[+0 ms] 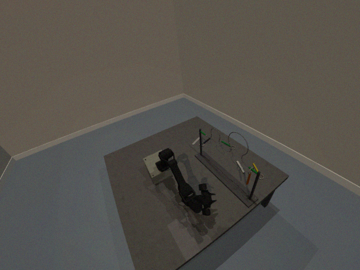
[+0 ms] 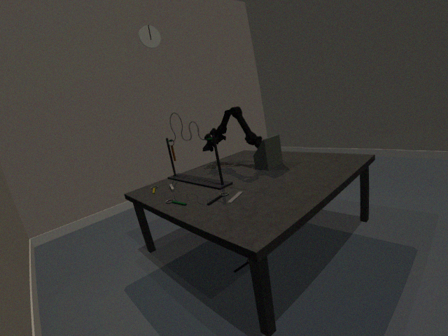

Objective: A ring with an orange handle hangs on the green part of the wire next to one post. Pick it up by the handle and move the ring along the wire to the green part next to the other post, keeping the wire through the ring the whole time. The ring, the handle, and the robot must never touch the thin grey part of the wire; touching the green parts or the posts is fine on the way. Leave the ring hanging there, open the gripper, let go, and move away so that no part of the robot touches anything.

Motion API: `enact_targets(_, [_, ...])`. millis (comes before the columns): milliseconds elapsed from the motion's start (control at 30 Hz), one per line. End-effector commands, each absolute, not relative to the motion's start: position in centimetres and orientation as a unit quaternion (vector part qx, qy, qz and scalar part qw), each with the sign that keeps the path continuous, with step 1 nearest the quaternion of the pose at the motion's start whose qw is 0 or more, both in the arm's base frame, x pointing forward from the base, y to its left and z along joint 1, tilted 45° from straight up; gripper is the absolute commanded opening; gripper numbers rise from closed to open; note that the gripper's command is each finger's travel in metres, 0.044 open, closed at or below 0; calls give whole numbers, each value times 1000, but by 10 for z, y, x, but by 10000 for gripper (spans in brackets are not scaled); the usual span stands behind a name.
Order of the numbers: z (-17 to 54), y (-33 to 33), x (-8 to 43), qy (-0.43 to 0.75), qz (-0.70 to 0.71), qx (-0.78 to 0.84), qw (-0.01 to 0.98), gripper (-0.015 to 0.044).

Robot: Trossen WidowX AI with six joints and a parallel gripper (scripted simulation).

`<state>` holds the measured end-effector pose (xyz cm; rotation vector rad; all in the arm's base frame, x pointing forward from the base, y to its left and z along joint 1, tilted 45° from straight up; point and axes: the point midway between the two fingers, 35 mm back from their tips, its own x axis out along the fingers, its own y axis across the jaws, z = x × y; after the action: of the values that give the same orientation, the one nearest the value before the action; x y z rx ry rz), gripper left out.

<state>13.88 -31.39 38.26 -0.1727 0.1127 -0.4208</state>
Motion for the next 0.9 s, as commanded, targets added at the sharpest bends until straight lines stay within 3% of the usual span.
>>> enact_targets(0, [388, -336, 166, 54, -165, -148, 974, 160])
enact_targets(567, [381, -390, 291, -6, -7, -397, 918, 160])
enact_targets(867, [385, -394, 305, -10, -1, -406, 914, 160])
